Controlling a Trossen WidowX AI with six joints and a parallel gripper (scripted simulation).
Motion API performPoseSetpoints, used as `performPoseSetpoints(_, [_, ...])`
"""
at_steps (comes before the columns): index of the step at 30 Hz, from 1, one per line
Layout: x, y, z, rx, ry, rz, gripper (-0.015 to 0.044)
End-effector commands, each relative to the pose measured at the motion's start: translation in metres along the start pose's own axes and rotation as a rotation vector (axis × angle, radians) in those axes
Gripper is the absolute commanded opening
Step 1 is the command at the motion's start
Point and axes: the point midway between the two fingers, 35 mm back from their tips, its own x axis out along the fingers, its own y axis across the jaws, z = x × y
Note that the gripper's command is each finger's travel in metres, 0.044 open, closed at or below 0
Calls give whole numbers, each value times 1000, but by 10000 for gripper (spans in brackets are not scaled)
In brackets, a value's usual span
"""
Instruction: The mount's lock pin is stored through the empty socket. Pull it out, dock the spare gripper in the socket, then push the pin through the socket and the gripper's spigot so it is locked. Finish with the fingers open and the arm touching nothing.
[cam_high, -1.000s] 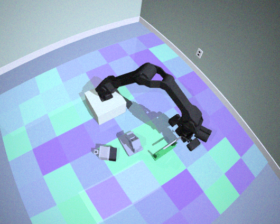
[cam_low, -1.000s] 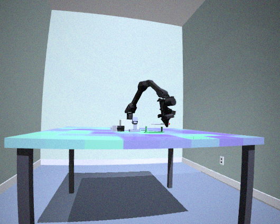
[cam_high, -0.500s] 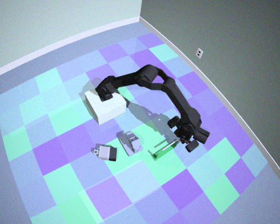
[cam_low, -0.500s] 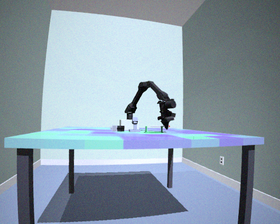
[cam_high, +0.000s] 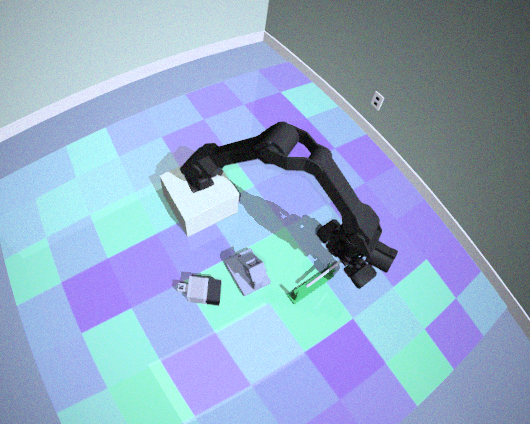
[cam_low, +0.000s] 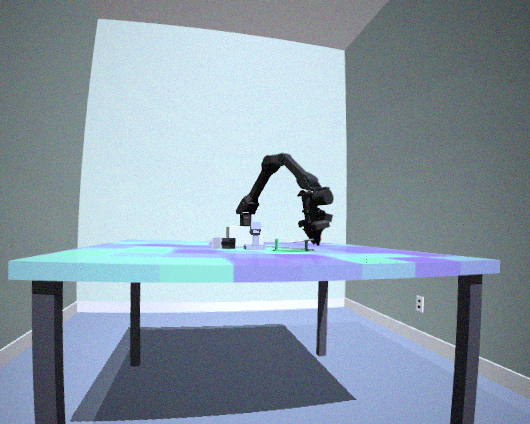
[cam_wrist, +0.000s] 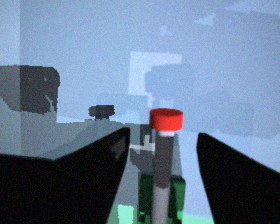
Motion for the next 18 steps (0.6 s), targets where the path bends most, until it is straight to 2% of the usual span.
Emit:
performPoseSetpoints(1, [-3, 0, 1, 0, 0, 0, 200])
performPoseSetpoints(18, [-43, 8, 7, 4, 13, 28, 200])
